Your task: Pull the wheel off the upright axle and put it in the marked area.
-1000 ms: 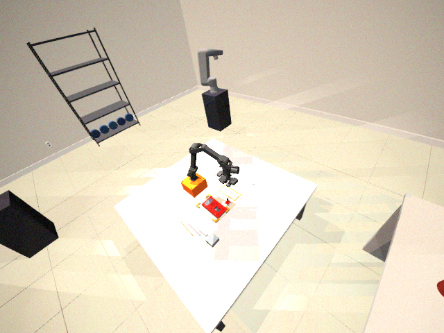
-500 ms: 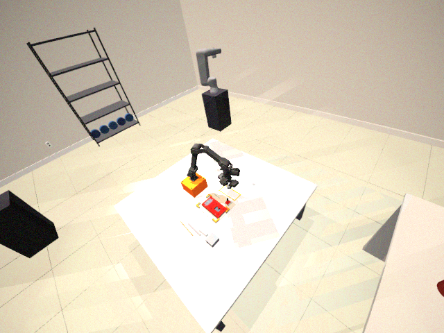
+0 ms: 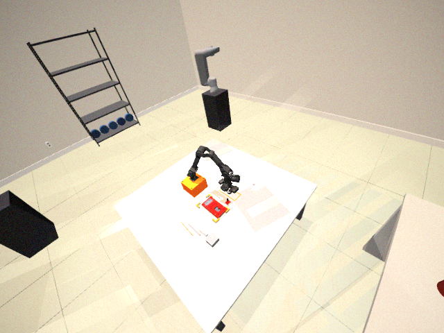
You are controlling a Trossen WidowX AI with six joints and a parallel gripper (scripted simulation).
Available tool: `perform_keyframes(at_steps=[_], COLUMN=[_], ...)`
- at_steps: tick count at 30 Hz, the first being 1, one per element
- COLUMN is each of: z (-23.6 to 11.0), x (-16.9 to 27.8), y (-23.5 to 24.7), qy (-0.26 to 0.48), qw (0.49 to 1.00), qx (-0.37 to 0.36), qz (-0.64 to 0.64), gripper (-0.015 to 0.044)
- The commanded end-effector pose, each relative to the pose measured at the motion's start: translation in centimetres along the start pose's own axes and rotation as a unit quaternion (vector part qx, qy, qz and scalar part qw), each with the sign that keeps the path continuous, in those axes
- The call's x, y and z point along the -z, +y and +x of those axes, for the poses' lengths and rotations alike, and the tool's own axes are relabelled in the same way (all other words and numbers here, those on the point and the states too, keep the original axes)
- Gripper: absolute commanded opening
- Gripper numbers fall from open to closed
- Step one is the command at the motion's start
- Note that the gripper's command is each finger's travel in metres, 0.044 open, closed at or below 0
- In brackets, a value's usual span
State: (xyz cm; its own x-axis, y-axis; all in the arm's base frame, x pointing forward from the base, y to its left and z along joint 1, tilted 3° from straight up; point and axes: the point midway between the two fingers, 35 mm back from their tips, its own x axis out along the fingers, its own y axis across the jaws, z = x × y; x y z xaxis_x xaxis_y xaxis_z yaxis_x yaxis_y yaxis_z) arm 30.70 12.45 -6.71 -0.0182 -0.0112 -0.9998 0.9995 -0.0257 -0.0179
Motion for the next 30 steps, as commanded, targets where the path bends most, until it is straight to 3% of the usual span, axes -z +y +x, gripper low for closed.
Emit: perform_keyframes(at_steps=[1,12,19,23,28,30], z=[0.4,-0.2,-5.3,-6.0,-6.9,-7.8], x=[0.1,0.0,0.1,0.0,-0.8,-1.4], y=[0.0,0.1,0.1,0.1,-1.8,-3.0], qy=[0.003,0.001,0.002,0.003,0.003,0.002], qw=[1.0,1.0,1.0,1.0,1.0,1.0], qx=[-0.002,-0.002,-0.002,-0.002,-0.004,-0.003], qz=[0.001,0.0,0.001,0.001,0.001,0.001], gripper=[0.0,0.0289,0.03,0.03,0.0431,0.044])
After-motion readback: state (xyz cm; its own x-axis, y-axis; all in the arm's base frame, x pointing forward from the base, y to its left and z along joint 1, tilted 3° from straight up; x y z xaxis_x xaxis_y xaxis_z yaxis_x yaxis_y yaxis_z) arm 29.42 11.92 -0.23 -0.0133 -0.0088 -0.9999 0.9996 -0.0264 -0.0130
